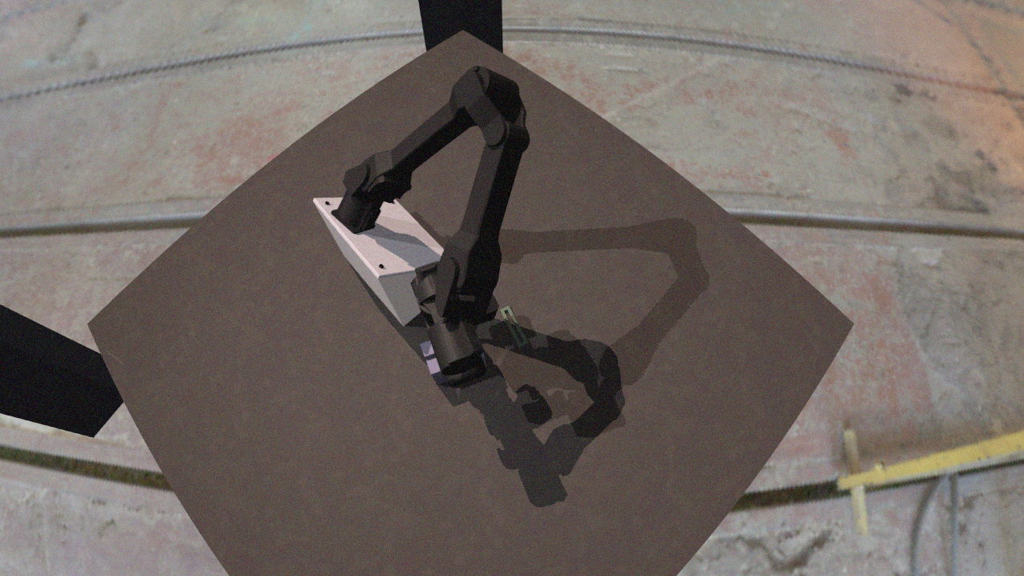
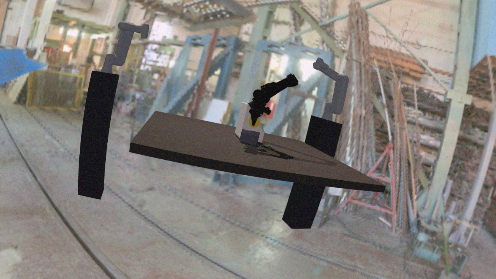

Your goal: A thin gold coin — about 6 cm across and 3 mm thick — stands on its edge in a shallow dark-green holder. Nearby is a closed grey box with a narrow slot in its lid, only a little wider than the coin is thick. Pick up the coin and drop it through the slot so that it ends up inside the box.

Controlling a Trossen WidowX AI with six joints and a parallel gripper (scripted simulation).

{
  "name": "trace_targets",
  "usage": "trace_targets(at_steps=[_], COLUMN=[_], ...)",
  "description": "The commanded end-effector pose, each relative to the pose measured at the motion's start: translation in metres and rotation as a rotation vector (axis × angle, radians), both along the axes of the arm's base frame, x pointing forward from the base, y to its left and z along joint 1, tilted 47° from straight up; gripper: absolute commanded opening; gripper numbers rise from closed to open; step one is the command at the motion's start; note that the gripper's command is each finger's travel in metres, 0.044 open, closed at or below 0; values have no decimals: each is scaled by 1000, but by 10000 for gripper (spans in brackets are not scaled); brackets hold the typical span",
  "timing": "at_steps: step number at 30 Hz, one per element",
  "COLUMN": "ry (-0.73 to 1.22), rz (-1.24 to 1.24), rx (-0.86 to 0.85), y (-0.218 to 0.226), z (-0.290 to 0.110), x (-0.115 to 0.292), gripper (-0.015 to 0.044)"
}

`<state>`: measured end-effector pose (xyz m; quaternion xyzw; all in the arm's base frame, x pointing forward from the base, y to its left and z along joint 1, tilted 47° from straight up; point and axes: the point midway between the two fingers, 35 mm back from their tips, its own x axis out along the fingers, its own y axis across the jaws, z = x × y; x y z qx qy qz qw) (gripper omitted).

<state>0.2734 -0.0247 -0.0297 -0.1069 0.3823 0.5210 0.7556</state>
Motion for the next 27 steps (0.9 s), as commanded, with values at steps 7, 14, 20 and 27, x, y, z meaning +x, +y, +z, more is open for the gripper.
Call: trace_targets(at_steps=[7, 14, 20, 27], ry=[0, 1, 2, -2], rz=[-1, -2, -3, -4], rx=[-1, -1, -1, 1], y=[0, -2, -3, -2], z=[0, -4, -6, -4], x=[0, -4, -5, -2], gripper=[0, 0, 0, 0])
